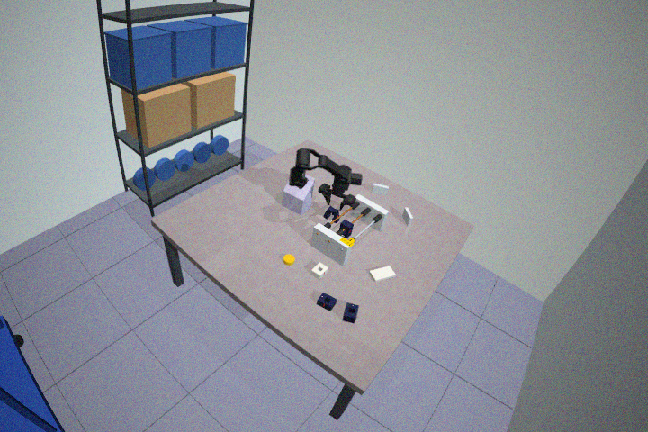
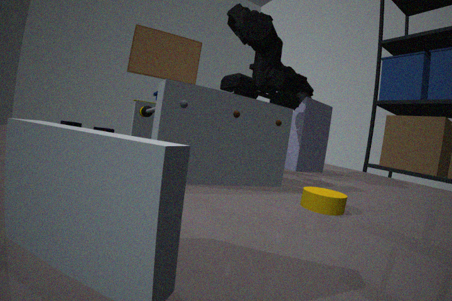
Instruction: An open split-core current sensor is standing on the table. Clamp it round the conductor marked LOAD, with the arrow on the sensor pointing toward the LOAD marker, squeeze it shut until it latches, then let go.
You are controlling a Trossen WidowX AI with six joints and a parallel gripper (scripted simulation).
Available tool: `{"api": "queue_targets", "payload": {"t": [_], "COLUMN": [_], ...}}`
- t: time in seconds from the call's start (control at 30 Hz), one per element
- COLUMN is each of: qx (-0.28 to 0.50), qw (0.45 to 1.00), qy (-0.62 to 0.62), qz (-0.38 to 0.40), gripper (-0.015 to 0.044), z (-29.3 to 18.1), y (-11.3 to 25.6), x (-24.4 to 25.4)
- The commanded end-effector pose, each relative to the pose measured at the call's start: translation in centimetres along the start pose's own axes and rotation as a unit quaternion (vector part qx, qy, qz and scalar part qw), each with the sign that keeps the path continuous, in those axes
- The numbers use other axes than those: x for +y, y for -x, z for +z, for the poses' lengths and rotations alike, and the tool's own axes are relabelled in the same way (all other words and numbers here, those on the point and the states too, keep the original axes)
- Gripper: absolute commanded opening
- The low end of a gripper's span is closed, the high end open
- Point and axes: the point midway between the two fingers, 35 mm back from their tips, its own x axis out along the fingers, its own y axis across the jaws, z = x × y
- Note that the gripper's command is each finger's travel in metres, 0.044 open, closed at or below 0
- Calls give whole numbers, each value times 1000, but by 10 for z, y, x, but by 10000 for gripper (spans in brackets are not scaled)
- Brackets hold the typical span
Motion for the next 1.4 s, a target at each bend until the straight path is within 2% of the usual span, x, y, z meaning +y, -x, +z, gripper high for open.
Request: {"api": "queue_targets", "payload": {"t": [0.0, 0.37, 0.97, 1.2, 1.23, 1.37], "qx": [4, 6, 2, -2, -2, -4], "qw": [1000, 1000, 1000, 1000, 1000, 1000], "qy": [6, 6, 0, 2, 3, 4], "qz": [3, 4, 1, 1, 1, 1], "gripper": [320, 320, 200, 16, 0, 0], "z": [0, -2, -2, 2, 3, 5], "y": [-9, -23, -18, 5, 11, 35], "x": [3, 5, 2, -3, -4, -6]}}
